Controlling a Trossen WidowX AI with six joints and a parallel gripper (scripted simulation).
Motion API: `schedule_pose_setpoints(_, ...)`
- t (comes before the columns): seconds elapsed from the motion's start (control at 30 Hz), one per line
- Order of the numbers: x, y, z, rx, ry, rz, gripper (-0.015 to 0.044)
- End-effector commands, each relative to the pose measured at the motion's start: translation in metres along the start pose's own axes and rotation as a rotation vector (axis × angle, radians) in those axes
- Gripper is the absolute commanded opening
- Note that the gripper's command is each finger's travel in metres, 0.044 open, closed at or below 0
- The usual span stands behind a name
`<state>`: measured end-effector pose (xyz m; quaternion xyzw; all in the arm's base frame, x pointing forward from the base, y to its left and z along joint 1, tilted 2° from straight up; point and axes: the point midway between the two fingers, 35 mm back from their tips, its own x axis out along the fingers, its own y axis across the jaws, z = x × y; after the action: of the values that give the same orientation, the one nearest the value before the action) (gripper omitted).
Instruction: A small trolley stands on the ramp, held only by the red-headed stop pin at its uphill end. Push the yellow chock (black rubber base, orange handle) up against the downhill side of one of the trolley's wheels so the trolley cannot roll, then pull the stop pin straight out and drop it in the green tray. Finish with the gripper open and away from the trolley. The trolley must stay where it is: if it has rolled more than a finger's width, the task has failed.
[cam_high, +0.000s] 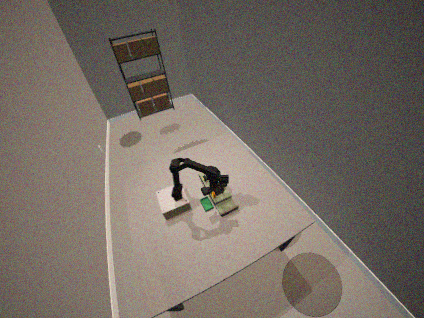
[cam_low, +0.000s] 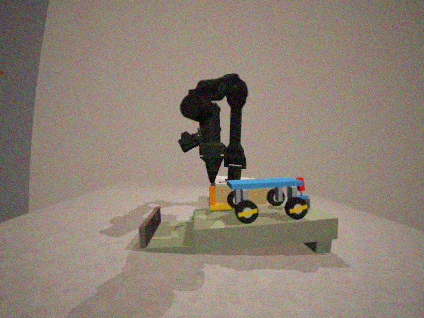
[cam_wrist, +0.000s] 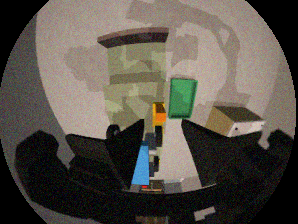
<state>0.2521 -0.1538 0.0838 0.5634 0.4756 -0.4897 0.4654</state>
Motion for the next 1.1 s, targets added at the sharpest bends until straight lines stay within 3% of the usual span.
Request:
schedule_pose_setpoints(0.0, 0.001, 0.000, -0.001, 0.001, 0.001, -0.001, 0.0269)
schedule_pose_setpoints(0.1, -0.009, 0.011, -0.011, 0.017, -0.011, 0.025, 0.0190)
schedule_pose_setpoints(0.53, -0.024, 0.045, -0.112, 0.011, 0.079, 0.066, 0.0190)
schedule_pose_setpoints(1.07, -0.035, 0.034, -0.229, -0.005, 0.208, 0.009, 0.0190)
